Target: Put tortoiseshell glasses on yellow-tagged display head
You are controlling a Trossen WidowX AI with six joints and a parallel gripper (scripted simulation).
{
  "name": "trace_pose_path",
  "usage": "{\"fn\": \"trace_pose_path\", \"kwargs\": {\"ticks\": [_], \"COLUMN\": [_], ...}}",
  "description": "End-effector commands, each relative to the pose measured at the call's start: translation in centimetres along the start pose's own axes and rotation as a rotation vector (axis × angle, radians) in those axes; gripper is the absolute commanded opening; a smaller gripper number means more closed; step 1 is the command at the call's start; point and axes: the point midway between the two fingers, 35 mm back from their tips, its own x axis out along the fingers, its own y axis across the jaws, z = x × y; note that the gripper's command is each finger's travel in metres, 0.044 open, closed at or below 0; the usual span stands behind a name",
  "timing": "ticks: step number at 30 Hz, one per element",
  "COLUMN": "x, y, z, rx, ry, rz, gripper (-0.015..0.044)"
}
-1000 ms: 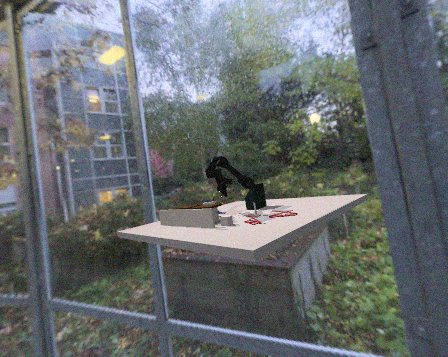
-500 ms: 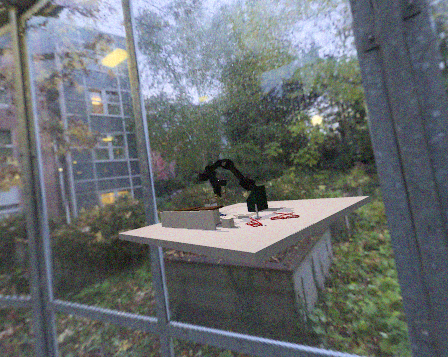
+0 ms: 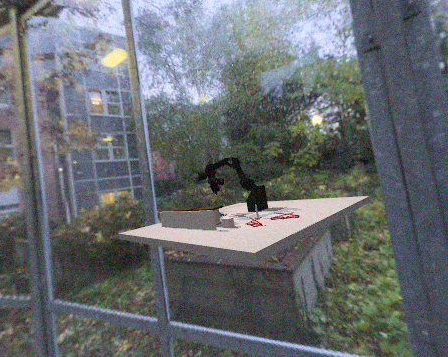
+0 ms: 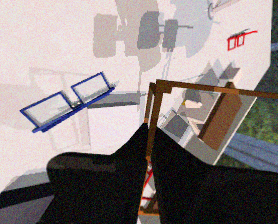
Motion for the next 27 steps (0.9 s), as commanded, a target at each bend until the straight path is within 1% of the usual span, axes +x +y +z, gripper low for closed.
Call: {"fn": "trace_pose_path", "kwargs": {"ticks": [1,15,17,27], "x": [-1.5,-7.8,-7.3,-7.3], "y": [1.1,5.4,5.3,5.3], "z": [-0.2,0.6,0.4,0.4], "rx": [0.007,0.027,0.035,0.035], "ry": [0.037,0.228,0.212,0.212], "rz": [-0.032,-0.095,-0.086,-0.086], "gripper": [0.0000,0.0000,0.0006,0.0000]}}
